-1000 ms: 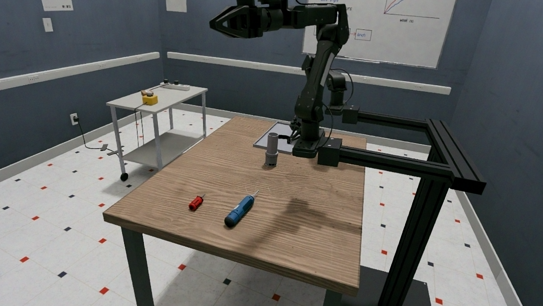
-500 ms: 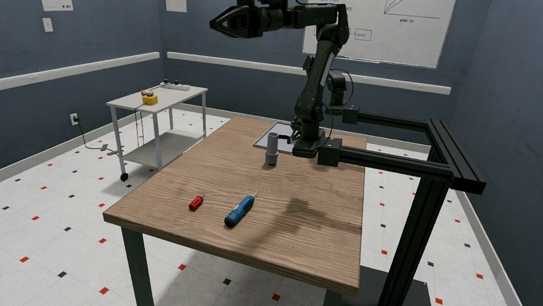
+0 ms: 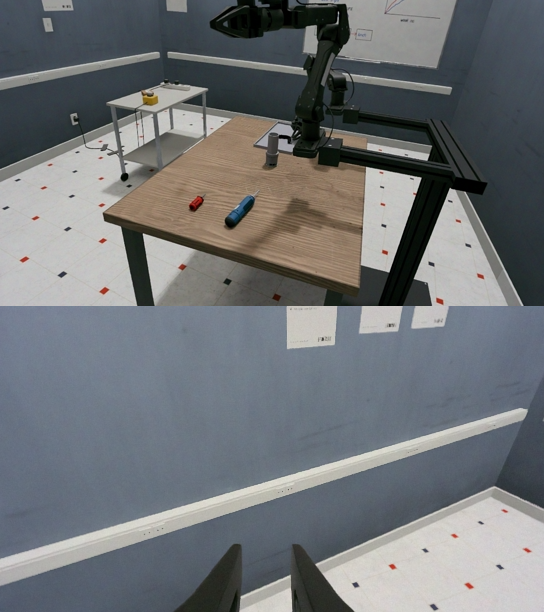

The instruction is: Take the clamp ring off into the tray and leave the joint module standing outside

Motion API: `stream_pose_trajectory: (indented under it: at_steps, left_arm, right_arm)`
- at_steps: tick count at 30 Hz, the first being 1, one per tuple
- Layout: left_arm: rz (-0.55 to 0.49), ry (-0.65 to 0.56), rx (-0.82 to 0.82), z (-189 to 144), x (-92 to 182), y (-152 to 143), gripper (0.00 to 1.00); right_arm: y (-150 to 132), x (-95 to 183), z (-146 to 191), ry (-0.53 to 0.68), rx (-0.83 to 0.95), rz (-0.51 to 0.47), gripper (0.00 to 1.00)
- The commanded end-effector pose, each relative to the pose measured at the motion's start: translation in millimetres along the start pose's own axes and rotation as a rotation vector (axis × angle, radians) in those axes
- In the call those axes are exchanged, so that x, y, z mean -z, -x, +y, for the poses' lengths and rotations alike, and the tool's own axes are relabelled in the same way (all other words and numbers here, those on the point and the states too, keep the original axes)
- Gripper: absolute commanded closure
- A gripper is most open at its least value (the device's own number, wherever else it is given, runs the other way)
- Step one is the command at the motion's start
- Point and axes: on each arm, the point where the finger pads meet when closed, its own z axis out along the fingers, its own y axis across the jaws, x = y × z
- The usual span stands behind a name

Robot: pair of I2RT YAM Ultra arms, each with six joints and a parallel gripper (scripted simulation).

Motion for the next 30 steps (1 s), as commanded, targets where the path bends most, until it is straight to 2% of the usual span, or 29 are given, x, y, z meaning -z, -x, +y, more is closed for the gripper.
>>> stream_pose_trajectory:
  at_steps: [1, 18, 30]
  left_arm:
    - [-0.071, 0.018, 0.012, 3.7, 7.0, 24.5, 0.80]
    - [-0.071, 0.018, 0.012, 3.7, 7.0, 24.5, 0.80]
    - [-0.071, 0.018, 0.012, 3.7, 7.0, 24.5, 0.80]
  right_arm:
    - [17.9, 8.0, -0.8, -0.014, 0.044, -0.025, 0.80]
    - [17.9, 8.0, -0.8, -0.014, 0.044, -0.025, 0.80]
    - [17.4, 21.8, -1.4, -0.019, 0.041, -0.026, 0.80]
